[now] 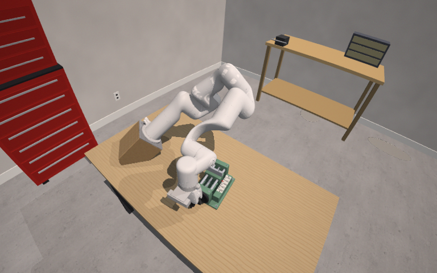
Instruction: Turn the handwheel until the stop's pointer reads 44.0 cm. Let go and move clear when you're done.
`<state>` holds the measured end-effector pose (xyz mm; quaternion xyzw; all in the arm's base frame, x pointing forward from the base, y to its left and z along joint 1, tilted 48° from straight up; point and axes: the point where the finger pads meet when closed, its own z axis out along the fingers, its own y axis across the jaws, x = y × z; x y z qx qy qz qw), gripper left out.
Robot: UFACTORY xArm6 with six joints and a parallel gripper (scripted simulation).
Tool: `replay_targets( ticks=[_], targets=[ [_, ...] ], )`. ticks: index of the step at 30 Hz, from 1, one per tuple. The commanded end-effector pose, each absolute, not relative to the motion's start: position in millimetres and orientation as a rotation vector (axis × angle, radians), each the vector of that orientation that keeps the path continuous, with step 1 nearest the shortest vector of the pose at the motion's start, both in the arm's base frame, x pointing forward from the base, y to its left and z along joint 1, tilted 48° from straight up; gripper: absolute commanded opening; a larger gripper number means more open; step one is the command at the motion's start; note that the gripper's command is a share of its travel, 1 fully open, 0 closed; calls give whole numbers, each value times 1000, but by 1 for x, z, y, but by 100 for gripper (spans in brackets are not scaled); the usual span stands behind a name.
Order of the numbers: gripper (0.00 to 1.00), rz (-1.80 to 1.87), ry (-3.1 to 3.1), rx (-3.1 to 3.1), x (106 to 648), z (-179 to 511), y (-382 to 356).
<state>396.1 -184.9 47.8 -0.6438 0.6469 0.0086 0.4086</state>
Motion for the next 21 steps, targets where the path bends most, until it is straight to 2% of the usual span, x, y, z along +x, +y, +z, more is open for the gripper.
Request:
replay_targets(
  ticks=[1,21],
  targets=[
    [6,18,1631,-1622,386,50,-189],
    [6,18,1631,-1622,371,81,-212]
  ],
)
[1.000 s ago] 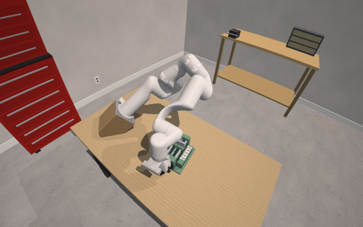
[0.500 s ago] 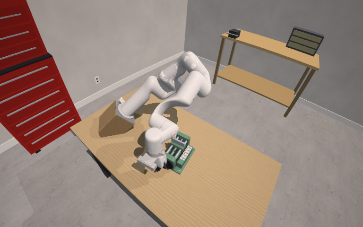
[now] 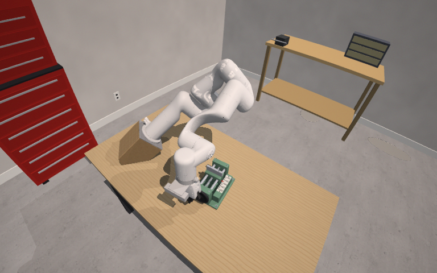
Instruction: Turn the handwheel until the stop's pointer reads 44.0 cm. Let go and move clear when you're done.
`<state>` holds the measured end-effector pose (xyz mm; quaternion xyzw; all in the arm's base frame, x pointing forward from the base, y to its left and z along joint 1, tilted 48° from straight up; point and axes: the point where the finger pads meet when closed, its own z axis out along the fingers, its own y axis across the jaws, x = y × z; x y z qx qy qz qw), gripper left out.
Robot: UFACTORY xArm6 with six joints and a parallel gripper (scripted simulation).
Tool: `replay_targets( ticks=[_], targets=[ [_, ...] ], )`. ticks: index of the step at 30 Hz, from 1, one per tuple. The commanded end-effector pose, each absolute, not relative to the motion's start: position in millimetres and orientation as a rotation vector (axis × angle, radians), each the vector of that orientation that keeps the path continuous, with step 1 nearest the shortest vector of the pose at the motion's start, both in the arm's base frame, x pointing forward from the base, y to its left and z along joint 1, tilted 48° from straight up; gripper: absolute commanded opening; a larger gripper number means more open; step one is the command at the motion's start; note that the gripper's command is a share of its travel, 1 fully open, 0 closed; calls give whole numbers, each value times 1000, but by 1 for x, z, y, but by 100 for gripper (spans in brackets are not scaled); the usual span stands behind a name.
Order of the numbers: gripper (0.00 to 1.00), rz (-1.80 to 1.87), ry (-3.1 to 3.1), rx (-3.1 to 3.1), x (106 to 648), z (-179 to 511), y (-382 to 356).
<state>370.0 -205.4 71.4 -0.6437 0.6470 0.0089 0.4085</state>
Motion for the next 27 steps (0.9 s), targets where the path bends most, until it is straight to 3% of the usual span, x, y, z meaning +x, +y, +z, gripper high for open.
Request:
replay_targets(
  ticks=[1,27],
  targets=[
    [6,18,1631,-1622,371,83,-213],
    [6,18,1631,-1622,414,105,-219]
  ],
)
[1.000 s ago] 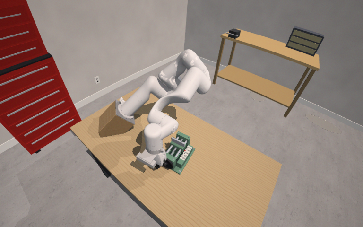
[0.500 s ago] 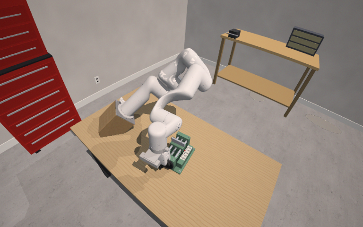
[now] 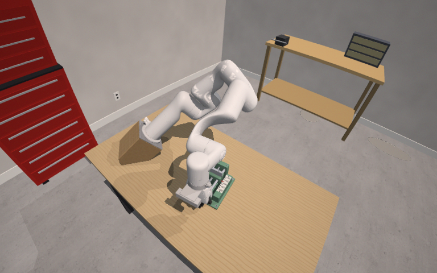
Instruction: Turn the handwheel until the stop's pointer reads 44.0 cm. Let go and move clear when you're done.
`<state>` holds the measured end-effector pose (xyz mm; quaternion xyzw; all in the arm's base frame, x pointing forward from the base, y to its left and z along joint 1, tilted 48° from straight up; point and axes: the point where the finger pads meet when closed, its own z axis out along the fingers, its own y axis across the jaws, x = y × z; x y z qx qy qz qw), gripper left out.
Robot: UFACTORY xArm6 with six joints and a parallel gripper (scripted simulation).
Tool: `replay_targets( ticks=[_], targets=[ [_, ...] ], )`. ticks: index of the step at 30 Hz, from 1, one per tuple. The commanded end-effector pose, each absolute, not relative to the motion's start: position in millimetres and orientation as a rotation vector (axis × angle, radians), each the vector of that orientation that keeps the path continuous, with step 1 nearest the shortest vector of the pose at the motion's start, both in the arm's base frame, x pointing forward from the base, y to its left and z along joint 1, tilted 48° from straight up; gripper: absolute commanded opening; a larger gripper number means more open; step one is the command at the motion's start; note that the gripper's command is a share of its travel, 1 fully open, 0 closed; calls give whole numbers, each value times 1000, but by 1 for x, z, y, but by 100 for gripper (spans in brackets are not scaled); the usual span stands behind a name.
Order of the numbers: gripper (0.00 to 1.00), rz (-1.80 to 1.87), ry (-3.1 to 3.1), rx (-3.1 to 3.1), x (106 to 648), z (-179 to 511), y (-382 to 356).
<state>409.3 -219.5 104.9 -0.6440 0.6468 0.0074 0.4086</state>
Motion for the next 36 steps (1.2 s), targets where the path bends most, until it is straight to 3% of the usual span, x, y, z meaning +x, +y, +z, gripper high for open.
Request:
replay_targets(
  ticks=[1,36],
  targets=[
    [6,18,1631,-1622,417,104,-218],
    [6,18,1631,-1622,429,61,-188]
  ],
)
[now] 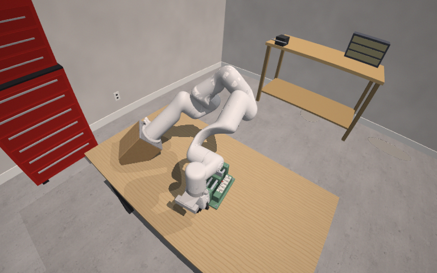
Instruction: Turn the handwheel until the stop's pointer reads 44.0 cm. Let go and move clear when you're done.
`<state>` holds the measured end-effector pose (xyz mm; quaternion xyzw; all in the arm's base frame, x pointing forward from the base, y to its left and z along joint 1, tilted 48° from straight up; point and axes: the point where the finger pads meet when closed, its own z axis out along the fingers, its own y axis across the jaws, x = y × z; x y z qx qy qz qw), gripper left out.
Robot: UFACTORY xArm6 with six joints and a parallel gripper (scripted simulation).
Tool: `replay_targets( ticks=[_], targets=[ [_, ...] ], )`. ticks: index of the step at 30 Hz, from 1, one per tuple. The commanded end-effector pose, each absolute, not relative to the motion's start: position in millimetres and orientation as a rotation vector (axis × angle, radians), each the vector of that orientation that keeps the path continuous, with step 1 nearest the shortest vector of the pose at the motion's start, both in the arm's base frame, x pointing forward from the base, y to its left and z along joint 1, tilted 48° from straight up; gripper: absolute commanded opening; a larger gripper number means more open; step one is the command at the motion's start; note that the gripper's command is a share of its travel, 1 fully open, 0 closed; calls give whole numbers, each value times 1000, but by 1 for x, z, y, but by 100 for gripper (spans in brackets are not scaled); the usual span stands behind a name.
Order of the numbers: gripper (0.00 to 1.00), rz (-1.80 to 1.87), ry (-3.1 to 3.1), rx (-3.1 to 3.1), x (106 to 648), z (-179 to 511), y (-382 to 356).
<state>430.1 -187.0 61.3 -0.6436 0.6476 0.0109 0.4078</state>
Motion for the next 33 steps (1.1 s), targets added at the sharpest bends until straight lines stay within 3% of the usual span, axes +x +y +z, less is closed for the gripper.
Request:
replay_targets(
  ticks=[1,33],
  targets=[
    [6,18,1631,-1622,428,60,-187],
    [6,18,1631,-1622,395,48,-186]
  ],
)
